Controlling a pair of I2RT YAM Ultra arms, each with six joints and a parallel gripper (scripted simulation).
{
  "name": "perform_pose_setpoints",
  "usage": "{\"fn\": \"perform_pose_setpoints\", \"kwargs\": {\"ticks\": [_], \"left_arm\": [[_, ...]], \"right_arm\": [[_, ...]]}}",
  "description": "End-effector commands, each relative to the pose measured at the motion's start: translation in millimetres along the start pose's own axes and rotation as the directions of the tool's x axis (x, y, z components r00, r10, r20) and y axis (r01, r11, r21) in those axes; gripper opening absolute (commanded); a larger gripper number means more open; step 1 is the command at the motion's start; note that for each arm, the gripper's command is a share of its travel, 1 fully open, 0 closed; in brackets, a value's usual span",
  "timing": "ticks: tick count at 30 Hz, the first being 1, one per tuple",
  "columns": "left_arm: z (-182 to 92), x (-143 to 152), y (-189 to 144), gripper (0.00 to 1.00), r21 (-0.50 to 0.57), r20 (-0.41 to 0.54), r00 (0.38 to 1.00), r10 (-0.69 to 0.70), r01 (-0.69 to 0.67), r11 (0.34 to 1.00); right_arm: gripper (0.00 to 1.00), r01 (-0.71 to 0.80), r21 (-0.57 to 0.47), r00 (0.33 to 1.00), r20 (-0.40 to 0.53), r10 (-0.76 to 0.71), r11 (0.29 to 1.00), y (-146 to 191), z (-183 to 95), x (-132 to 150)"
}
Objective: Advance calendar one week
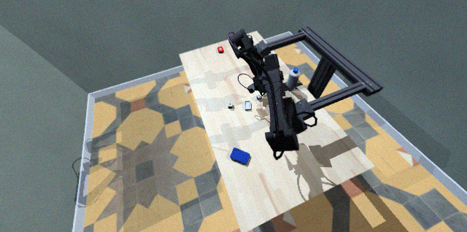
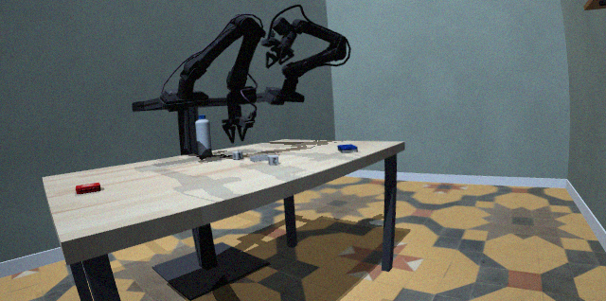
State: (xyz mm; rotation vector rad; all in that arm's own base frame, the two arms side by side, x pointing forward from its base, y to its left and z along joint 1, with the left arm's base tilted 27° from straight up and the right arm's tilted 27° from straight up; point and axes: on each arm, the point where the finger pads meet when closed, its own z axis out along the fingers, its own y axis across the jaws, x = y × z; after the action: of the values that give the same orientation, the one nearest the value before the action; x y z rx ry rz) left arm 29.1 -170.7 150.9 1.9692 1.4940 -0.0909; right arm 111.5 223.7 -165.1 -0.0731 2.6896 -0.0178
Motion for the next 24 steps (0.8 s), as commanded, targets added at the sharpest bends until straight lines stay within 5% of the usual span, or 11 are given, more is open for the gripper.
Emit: {"fn": "perform_pose_setpoints", "kwargs": {"ticks": [1,11,24], "left_arm": [[0.3,5.9,1.7,1.0,-0.013,-0.024,1.0,0.004,-0.004,1.0],[3.5,-5.9,-1.9,1.0,0.007,0.012,1.0,-0.026,0.026,1.0],[41.8,-44.3,30.5,1.0,-0.029,0.096,0.945,-0.313,0.317,0.948]], "right_arm": [[0.57,-0.009,0.041,1.0,0.005,0.009,0.999,-5.1,-23.5,-0.1],[0.57,-0.01,0.04,1.0,0.004,0.01,0.999,-4.6,-31.0,0.0],[0.57,-0.01,0.04,1.0,0.004,0.01,0.999,-4.6,-31.0,0.0]]}}
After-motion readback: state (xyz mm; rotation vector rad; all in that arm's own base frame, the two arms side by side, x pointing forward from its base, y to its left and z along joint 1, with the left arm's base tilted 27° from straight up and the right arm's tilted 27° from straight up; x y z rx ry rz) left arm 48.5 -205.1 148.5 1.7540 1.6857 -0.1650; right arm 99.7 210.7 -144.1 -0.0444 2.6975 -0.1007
